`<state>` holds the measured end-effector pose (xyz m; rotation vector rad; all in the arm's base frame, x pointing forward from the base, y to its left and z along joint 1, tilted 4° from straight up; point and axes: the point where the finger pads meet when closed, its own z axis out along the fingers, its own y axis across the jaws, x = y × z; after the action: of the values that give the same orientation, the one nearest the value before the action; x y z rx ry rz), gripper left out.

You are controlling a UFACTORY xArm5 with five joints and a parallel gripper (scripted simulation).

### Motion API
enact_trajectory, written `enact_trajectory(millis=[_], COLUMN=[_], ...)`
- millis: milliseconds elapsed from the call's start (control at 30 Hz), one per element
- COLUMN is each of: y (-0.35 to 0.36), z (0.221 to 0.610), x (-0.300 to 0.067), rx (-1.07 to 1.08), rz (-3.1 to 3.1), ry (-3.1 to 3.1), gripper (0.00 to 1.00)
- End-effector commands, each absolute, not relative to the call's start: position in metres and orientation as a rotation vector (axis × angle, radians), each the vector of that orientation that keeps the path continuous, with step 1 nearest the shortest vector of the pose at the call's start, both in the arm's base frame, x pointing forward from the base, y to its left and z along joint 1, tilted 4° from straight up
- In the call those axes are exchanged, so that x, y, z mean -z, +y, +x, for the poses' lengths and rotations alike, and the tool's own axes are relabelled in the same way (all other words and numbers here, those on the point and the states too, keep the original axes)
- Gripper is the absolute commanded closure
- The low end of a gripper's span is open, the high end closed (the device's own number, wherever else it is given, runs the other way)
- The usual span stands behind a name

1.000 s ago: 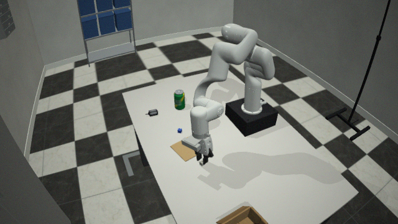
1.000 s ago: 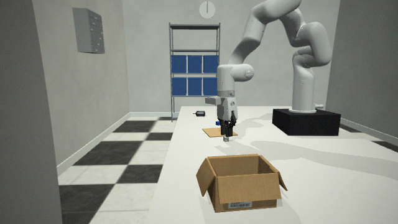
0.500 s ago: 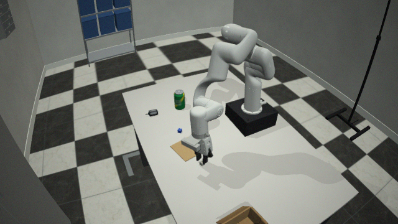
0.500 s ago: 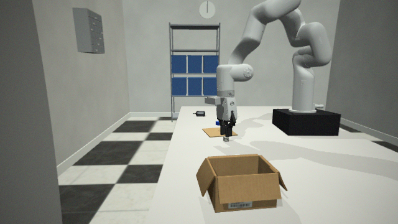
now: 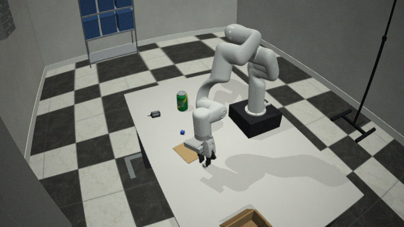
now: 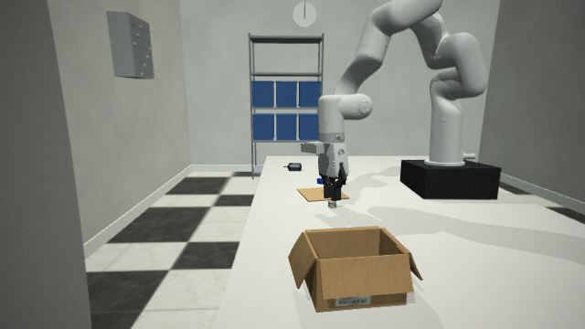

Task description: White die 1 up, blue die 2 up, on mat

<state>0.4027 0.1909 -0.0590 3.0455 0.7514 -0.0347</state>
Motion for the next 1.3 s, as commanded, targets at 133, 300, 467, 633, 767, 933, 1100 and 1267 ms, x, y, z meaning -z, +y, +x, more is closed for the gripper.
enact_trajectory(millis=[133, 300, 467, 633, 767, 933, 1100, 1267], y=[0.192, 0.192, 0.192, 0.192, 0.191, 0.191, 0.191, 0.19], z=[0.404, 0.404, 0.404, 0.404, 0.404, 0.404, 0.404, 0.404], x=[0.058, 0.058, 0.058, 0.058, 0.059, 0.064, 0.071, 0.076], rx=[0.029, 0.029, 0.029, 0.029, 0.029, 0.029, 0.029, 0.029], rz=[3.046, 3.046, 3.046, 3.046, 3.046, 3.046, 3.046, 3.046], ry=[0.752, 0.752, 0.752, 0.752, 0.752, 0.752, 0.752, 0.752], gripper=[0.64, 0.64, 0.64, 0.64, 0.64, 0.64, 0.64, 0.64])
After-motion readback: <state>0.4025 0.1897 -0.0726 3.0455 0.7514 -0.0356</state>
